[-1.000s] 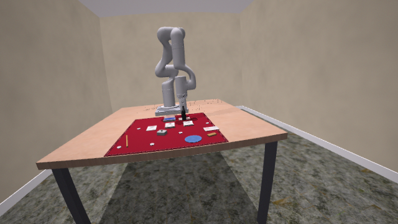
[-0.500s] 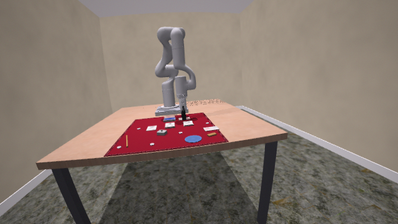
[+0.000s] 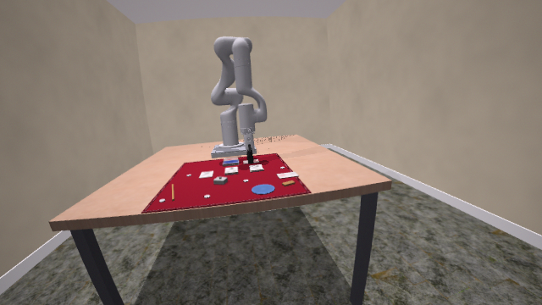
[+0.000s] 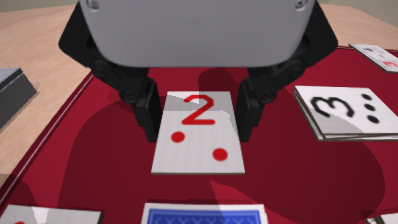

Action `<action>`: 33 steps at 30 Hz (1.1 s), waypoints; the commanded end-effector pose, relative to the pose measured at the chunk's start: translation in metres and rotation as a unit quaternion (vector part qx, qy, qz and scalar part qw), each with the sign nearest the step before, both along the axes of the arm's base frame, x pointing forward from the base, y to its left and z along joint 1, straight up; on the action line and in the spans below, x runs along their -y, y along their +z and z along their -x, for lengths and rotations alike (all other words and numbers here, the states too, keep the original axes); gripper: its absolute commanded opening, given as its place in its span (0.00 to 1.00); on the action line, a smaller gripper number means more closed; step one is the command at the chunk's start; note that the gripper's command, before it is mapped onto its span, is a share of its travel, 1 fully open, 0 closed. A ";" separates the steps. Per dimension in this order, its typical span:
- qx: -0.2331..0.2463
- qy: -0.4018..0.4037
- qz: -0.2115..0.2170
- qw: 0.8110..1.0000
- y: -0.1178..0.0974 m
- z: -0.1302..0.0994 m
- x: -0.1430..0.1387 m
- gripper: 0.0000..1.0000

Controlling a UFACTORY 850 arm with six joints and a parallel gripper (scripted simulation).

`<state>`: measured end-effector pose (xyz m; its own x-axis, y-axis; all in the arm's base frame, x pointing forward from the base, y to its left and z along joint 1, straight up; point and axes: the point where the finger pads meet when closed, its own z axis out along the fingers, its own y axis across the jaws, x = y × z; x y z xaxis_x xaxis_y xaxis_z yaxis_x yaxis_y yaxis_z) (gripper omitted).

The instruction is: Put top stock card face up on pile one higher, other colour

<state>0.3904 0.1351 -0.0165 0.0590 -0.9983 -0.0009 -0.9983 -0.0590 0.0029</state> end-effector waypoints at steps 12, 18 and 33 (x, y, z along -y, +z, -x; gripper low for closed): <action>0.001 0.000 0.000 1.000 0.000 -0.001 0.000 0.73; 0.001 0.000 0.000 1.000 0.000 -0.001 0.000 0.73; 0.001 0.000 0.000 1.000 0.000 -0.001 0.000 0.68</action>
<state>0.3905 0.1352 -0.0164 0.0592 -0.9982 -0.0010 -0.9982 -0.0592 0.0028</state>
